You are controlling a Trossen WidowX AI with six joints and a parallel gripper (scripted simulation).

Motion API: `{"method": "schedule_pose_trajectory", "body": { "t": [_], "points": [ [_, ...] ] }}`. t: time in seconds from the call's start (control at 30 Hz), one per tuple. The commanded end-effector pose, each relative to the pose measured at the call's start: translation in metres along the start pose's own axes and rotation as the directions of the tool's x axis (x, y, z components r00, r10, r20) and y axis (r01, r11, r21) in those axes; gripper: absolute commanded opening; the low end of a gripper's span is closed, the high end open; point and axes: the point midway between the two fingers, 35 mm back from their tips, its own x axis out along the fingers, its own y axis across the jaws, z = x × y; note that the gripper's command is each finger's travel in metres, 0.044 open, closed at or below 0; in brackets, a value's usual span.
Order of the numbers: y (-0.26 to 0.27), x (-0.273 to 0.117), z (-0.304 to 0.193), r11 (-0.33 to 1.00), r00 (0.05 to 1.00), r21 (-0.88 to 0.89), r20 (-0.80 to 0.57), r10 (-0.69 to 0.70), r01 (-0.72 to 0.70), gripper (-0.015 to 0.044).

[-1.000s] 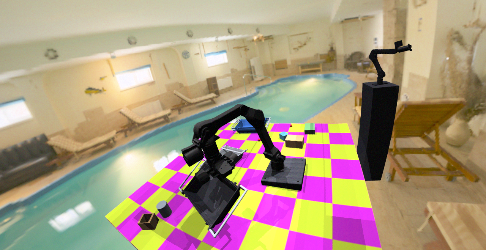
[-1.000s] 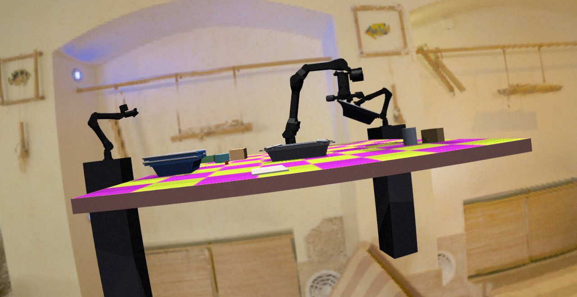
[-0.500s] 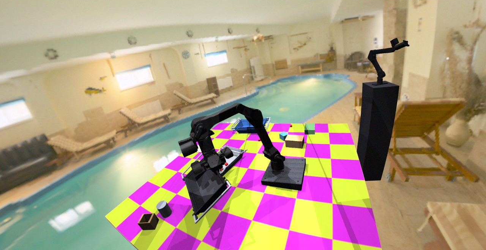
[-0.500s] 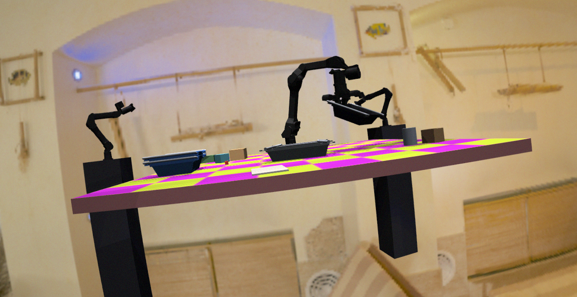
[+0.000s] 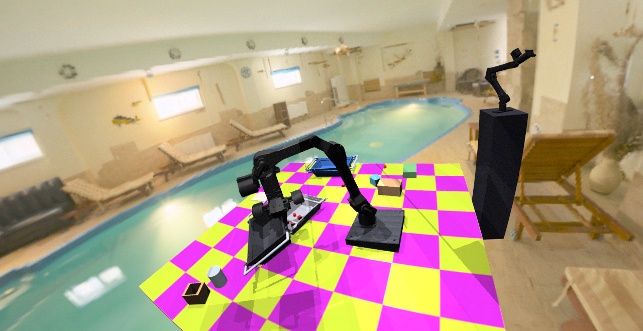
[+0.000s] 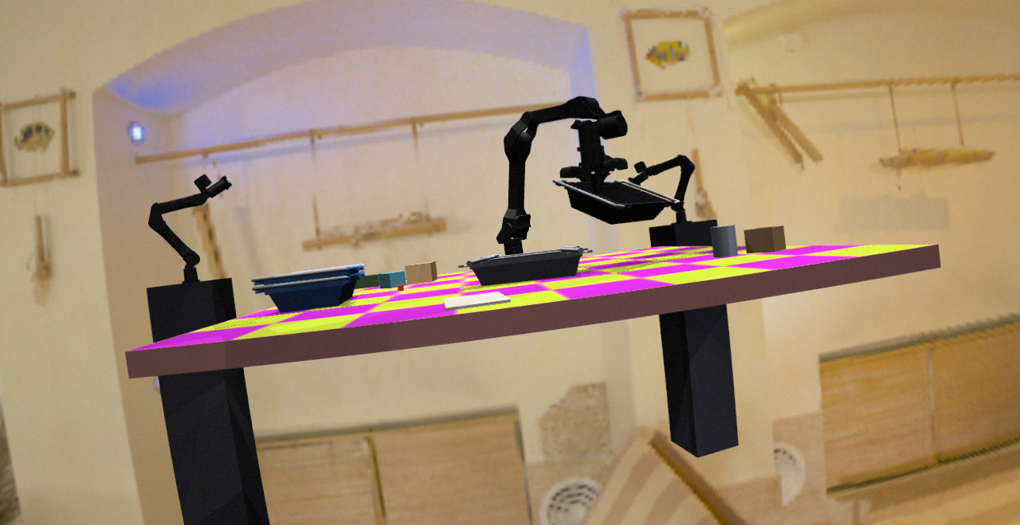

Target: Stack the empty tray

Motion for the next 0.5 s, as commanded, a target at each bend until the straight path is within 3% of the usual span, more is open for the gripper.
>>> {"method": "schedule_pose_trajectory", "body": {
  "t": [0.0,0.47],
  "points": [
    [0.001,-0.005,-0.014,0.998,1.0,0.064,0.004,-0.022,0.022,0.0],
    [0.008,-0.006,-0.067,0.963,1.0,0.268,-0.001,-0.024,0.023,0.0]
  ]
}}
